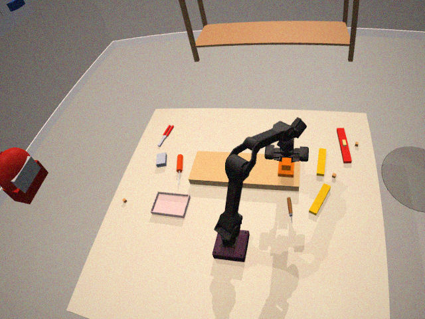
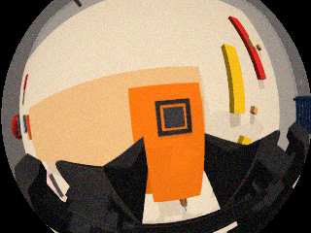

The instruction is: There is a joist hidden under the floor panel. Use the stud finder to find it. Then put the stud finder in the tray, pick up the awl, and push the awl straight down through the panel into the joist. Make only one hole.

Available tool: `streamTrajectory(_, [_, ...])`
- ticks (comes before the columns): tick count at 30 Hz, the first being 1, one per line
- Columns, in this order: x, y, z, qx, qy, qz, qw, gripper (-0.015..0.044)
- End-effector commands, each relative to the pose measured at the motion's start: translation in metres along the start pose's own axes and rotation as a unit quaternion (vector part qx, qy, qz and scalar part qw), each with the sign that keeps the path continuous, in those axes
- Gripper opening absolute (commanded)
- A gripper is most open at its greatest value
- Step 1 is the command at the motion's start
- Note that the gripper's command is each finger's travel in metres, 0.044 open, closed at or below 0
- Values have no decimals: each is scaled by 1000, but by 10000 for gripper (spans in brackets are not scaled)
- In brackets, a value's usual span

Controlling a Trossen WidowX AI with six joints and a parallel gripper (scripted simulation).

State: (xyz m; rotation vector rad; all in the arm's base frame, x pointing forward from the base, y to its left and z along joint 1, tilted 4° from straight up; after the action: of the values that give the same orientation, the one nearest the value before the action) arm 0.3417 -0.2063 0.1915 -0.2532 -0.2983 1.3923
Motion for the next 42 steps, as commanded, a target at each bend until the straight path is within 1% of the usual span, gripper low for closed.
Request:
streamTrajectory(1, [0,-8,25,-12,5,3,1000,0])
streamTrajectory(9, [1,-13,61,-12,5,3,1000,0])
streamTrajectory(17, [8,-15,60,-11,3,11,1000,0])
streamTrajectory(30, [89,-27,45,-3,-28,105,994,0])
streamTrajectory(42, [167,-22,36,4,-56,195,979,0])
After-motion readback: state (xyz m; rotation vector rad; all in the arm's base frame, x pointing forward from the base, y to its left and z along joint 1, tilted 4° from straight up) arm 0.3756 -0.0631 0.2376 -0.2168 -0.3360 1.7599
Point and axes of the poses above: the point midway between the two fingers, 35 mm back from their tips, its own z axis back along the fingers, its own x axis across the jaws, y = z × x, the point moved 6 cm from there along z, back along the fingers, and after that the axes turned 9 degrees about -z, right-handed, at the moved point
